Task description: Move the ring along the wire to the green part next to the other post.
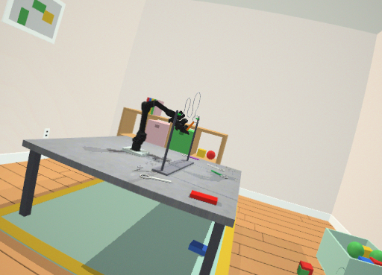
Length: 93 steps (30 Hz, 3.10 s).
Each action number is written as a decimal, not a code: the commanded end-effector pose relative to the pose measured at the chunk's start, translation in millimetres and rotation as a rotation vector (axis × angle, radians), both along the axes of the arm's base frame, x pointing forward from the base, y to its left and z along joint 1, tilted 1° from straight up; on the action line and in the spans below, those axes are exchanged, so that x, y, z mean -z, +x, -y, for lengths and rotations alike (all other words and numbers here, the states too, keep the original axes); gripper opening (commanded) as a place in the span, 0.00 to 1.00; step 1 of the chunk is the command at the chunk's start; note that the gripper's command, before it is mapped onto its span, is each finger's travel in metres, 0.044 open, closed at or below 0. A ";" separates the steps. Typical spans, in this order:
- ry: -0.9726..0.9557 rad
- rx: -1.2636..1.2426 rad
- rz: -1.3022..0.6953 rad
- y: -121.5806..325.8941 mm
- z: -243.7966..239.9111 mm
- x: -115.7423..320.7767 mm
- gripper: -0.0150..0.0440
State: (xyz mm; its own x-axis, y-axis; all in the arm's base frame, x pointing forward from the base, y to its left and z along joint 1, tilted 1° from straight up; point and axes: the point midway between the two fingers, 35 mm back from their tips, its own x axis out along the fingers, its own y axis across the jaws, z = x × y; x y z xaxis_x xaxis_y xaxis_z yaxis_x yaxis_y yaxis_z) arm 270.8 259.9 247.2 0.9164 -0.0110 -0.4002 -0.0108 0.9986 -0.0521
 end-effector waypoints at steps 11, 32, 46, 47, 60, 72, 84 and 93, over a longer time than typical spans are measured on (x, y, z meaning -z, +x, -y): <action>0.011 0.004 0.008 -1.4 -14.2 -3.5 0.00; 0.012 0.004 0.009 -2.2 -23.6 10.7 0.00; 0.012 0.004 0.009 -2.2 -23.6 16.1 0.00; 0.012 0.004 0.009 -2.2 -23.6 16.1 0.00; 0.009 0.000 0.007 -2.2 -23.9 16.0 0.27; 0.011 0.004 0.001 -24.5 -25.3 7.9 0.53; 0.012 0.004 0.005 -48.0 -24.2 -2.7 0.53; 0.012 0.004 0.005 -48.0 -24.2 -2.7 0.53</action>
